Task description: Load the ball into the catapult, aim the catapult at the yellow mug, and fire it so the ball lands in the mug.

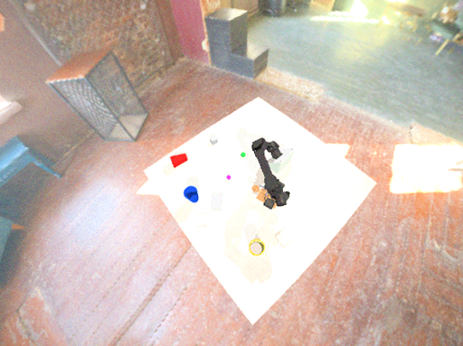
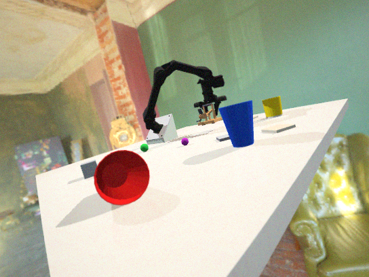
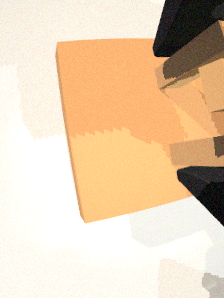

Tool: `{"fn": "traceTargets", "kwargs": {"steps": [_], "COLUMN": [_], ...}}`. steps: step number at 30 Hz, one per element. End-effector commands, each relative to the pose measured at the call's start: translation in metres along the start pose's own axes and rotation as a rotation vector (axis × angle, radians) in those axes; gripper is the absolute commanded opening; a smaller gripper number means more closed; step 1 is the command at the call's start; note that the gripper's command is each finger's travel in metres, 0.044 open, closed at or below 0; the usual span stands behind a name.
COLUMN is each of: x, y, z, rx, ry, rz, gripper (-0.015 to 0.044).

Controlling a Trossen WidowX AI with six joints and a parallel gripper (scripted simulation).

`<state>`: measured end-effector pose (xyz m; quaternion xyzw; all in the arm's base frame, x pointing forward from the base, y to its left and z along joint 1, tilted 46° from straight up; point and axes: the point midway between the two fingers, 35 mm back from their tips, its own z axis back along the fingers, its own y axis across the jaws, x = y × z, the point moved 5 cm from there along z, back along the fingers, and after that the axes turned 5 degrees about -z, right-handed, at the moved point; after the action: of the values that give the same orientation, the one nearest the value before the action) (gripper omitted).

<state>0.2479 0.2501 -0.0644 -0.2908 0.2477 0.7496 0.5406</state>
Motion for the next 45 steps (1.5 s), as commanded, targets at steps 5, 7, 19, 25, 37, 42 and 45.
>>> {"fn": "traceTargets", "kwargs": {"steps": [5,7,19,25,37,42,45], "x": [0.000,0.000,-0.002,-0.002,-0.002,-0.002,-0.002], "y": [-0.004,-0.006,-0.020,-0.020,-0.022,-0.022,-0.023], "z": [0.005,0.005,0.004,-0.001,-0.021,-0.029,-0.034], "rx": [-0.011,-0.011,-0.011,-0.011,-0.012,-0.012,-0.012], "ry": [-0.009,-0.008,-0.007,-0.008,-0.007,-0.007,-0.007], "rz": [-0.266,-0.332,-0.548,-0.548,-0.548,-0.548,-0.548], "gripper": [0.0000,0.0000,0.0000,0.0000,0.0000,0.0000,0.0000]}}
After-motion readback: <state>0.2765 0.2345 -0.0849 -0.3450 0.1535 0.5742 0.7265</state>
